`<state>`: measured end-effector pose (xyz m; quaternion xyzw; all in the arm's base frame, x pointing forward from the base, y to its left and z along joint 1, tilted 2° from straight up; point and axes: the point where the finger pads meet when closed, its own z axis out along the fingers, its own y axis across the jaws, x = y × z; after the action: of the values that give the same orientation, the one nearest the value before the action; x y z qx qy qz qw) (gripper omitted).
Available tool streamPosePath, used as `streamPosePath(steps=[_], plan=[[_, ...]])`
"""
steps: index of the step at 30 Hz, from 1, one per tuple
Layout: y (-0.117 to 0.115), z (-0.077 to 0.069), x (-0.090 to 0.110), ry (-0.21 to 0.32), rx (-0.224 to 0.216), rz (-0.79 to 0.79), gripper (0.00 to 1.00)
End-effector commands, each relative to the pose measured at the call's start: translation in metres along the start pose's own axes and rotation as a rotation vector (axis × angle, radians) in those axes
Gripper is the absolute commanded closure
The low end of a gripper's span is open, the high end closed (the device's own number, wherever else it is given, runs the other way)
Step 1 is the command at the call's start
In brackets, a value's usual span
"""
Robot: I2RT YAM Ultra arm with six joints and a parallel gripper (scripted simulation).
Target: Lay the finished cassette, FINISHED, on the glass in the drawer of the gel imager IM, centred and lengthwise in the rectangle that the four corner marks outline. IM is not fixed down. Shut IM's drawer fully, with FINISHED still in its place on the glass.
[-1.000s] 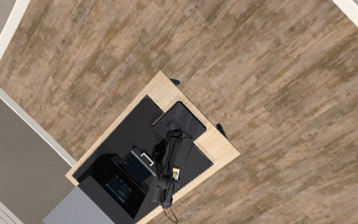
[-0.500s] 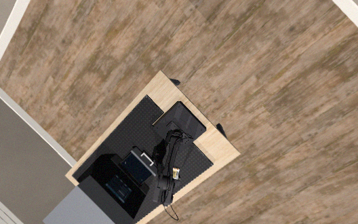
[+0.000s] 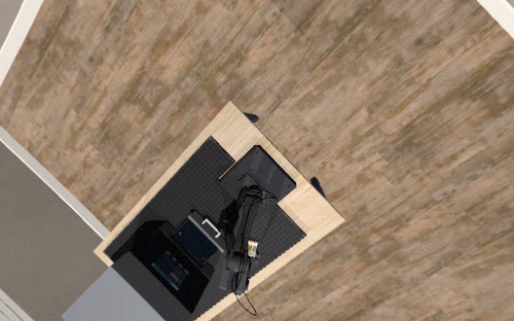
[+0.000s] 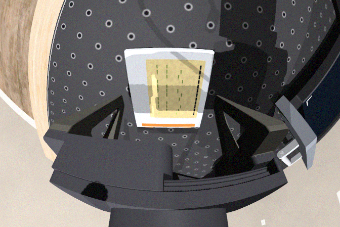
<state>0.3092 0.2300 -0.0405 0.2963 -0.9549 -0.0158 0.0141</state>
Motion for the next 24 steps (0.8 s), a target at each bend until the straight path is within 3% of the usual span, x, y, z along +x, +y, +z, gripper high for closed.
streamPosePath(steps=[1,2,24], plan=[[0.0012,-0.0108,-0.0086,-0.047,0.001,0.009,0.0],[-0.0005,-0.006,-0.0054,-0.024,0.0,0.007,0.0],[0.0009,-0.009,-0.0005,-0.031,0.001,0.01,0.0]])
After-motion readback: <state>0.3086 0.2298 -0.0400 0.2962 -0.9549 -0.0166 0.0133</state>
